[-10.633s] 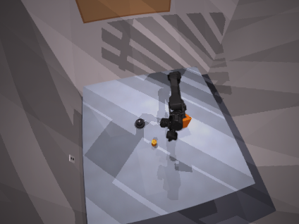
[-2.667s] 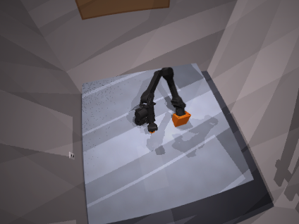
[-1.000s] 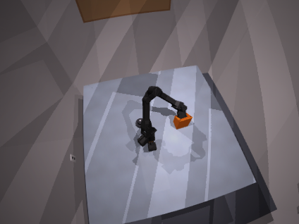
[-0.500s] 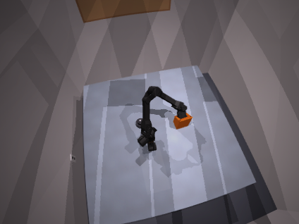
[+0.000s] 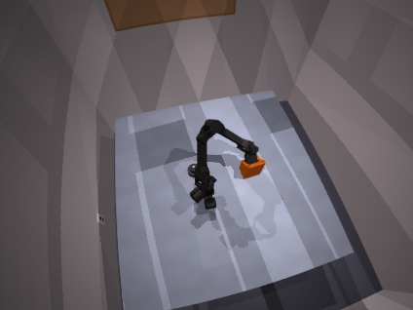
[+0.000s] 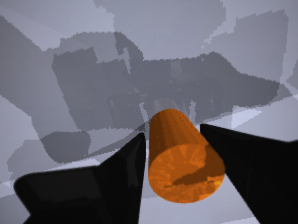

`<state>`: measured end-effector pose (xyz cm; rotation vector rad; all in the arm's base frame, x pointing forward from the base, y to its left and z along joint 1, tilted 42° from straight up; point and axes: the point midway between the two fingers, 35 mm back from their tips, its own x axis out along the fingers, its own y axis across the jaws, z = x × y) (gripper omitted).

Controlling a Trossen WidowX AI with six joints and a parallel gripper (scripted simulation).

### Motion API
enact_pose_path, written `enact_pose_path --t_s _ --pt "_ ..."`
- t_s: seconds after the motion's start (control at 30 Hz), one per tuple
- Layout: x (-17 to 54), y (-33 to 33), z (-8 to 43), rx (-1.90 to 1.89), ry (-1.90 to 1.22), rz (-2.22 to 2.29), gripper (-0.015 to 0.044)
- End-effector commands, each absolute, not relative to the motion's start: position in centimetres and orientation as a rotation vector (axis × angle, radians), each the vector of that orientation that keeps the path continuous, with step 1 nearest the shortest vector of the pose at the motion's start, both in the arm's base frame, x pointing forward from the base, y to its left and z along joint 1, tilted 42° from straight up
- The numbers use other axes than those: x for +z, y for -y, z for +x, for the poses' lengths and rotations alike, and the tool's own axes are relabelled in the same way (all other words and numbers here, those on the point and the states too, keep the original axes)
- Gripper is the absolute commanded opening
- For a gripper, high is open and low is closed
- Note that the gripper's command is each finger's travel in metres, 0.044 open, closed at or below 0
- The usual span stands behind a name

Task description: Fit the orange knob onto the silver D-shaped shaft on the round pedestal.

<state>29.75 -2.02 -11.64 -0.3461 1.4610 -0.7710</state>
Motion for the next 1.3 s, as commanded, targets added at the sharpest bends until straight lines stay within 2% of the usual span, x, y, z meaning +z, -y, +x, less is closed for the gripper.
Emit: enact_pose_path --t_s 0.0,0.17,1.27 --pt "-10.1 0.5 30.2 -0.768 -1.456 -0.341 0.0319" --pt "-5.8 -3.3 30.4 -0.766 -1.456 -0.349 0.0440" --pt "-9.2 -0.4 30.1 -0.766 -1.455 -0.349 0.0440"
